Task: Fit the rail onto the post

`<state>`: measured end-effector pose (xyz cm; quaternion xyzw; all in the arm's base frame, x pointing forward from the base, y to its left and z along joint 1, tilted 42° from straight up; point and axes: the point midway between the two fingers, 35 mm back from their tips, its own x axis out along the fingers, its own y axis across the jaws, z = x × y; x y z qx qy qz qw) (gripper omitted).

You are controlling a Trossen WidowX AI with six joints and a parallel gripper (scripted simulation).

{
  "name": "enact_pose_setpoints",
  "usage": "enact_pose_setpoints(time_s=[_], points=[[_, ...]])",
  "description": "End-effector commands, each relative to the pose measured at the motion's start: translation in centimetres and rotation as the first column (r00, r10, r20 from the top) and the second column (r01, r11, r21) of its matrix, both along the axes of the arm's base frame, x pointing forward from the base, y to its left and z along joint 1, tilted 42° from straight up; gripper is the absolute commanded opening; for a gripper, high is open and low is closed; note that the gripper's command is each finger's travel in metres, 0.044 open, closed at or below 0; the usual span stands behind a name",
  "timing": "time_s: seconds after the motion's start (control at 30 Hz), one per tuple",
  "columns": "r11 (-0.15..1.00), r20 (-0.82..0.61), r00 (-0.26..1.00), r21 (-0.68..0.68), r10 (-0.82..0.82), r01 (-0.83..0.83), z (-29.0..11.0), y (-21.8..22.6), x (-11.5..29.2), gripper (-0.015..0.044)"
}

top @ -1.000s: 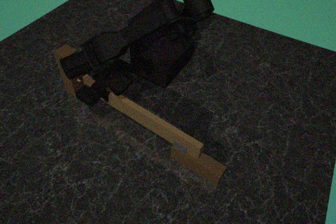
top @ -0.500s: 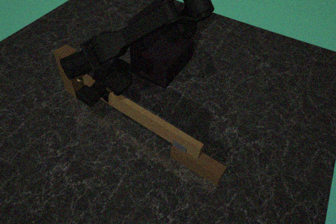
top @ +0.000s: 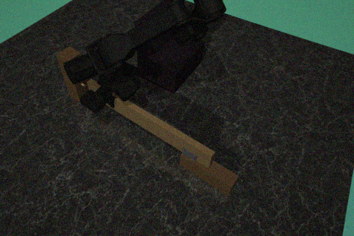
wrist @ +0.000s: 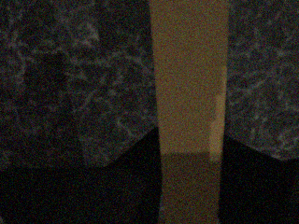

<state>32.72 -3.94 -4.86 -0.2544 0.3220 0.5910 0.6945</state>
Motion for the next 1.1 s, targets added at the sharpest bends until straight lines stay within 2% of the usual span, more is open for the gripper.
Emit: enact_pose_setpoints(time_s=[0.0, 1.07], points=[[1.0, 0.006, 1.0, 0.001, -0.008, 0.008, 0.3, 0.01, 0.12, 0.0], [1.0, 0.006, 1.0, 0.001, -0.008, 0.008, -0.04, -0.59, -0.09, 0.0]])
